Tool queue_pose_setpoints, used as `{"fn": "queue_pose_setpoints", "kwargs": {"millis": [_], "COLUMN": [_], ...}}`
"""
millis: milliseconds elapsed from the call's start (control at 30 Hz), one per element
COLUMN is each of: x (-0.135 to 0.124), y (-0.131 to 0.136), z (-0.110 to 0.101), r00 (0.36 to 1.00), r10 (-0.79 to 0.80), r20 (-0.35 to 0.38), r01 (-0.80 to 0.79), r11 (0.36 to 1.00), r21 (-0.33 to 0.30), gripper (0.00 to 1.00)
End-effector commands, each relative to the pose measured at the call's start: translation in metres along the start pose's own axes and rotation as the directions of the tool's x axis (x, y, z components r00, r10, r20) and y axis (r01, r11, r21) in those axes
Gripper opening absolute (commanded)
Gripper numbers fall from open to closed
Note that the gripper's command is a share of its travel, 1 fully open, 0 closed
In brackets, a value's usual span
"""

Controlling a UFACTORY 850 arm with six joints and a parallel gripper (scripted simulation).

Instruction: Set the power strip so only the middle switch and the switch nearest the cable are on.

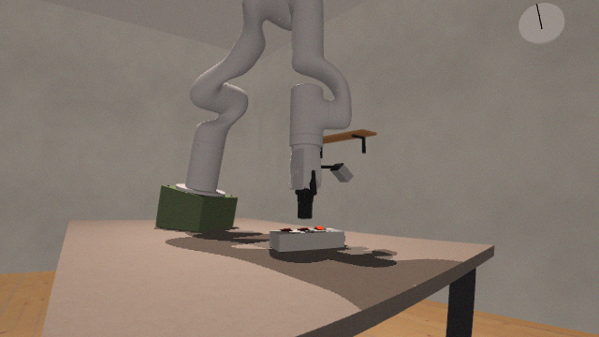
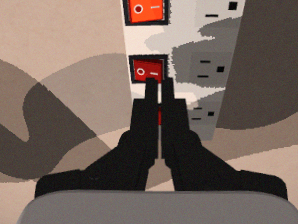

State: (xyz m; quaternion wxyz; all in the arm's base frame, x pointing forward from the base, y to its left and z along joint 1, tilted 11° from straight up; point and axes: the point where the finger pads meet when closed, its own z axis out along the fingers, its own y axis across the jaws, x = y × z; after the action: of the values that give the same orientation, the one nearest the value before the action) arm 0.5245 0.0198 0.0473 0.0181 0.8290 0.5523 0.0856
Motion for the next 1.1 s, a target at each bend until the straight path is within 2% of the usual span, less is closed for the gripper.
{"fn": "queue_pose_setpoints", "kwargs": {"millis": [0,467,1067], "x": [0.000,0.000,0.000], "y": [0.001,0.001,0.000], "z": [0.005,0.017,0.019], "r00": [1.000,1.000,1.000], "r10": [-0.001,-0.001,-0.001], "r20": [-0.010,-0.010,-0.010], "r01": [0.000,0.000,0.000], "r11": [1.000,1.000,1.000], "r21": [-0.006,-0.006,-0.006], "gripper": [0.00,0.00,0.00]}}
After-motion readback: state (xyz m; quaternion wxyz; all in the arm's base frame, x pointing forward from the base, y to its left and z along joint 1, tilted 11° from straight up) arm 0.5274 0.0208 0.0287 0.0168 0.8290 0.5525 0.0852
